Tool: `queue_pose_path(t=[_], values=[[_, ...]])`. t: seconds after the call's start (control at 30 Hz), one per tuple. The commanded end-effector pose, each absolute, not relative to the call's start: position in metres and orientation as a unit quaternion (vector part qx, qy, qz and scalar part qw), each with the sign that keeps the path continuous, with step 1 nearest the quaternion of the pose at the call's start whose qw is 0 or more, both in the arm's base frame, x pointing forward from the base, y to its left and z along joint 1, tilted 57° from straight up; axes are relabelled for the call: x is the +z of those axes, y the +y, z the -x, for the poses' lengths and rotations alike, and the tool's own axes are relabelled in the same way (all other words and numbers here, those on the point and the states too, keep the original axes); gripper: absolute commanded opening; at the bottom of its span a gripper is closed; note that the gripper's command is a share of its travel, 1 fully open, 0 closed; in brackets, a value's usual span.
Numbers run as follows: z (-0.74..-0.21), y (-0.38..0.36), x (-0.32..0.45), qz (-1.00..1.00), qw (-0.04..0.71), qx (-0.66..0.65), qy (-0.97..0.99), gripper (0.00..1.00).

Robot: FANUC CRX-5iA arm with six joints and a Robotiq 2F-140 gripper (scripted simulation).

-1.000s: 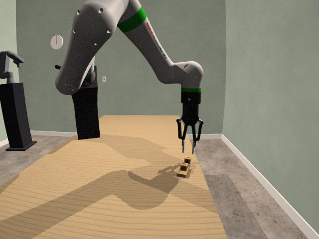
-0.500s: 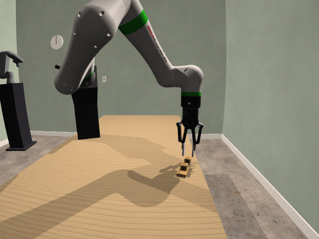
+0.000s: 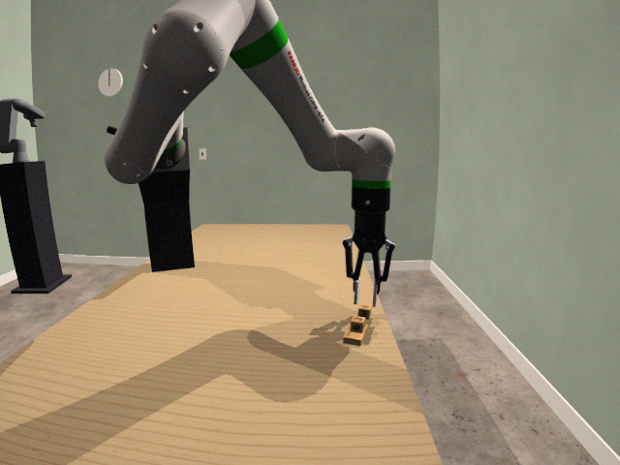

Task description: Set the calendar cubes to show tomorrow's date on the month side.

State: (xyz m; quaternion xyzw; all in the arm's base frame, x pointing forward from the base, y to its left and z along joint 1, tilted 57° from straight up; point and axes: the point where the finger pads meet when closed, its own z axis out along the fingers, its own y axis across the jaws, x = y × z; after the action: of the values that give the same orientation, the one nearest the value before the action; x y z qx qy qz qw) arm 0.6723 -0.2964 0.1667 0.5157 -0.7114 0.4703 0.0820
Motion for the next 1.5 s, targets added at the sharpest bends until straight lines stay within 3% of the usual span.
queue_pose_path(t=[0.0, 1.47], values=[[-0.6725, -0.2962, 0.1668, -0.516, 0.082, 0.470, -0.711, 0.35], [-0.6758, -0.3029, 0.1620, -0.516, 0.082, 0.470, -0.711, 0.35]])
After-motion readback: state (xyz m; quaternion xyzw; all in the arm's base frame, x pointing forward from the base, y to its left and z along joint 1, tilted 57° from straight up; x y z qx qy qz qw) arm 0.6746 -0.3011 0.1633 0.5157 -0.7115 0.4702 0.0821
